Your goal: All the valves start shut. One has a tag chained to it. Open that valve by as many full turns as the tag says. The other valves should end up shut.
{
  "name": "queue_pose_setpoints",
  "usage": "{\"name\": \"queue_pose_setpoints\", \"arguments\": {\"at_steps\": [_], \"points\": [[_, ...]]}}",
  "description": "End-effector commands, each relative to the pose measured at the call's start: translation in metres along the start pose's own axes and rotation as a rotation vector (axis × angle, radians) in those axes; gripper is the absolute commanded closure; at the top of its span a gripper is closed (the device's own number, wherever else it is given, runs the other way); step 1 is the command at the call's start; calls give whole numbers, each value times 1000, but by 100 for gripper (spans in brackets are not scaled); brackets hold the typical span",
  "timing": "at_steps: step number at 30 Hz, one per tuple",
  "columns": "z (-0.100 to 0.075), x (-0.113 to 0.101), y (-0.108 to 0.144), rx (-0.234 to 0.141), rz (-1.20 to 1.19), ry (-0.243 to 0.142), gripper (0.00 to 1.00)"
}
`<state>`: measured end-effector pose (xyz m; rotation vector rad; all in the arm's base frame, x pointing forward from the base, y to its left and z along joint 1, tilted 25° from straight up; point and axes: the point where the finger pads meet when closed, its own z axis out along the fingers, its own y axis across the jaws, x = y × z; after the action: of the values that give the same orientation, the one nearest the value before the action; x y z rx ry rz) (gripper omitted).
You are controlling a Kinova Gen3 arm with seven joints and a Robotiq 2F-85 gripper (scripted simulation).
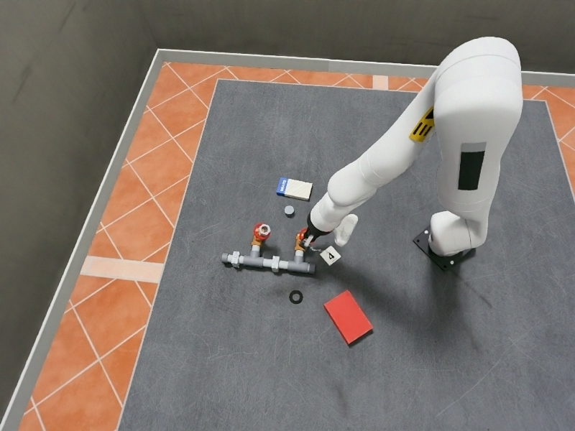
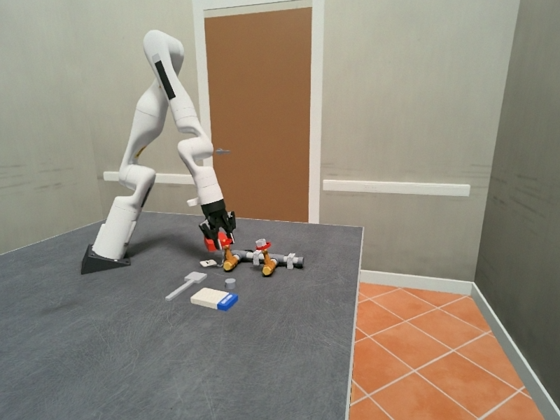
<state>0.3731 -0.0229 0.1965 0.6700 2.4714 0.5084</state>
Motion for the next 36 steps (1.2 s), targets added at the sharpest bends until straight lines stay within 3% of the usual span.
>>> {"name": "queue_pose_setpoints", "arguments": {"at_steps": [1, 36], "points": [[0, 0, 0, -3, -113, -4, 45], [0, 0, 0, -1, -1262, -5, 45]]}}
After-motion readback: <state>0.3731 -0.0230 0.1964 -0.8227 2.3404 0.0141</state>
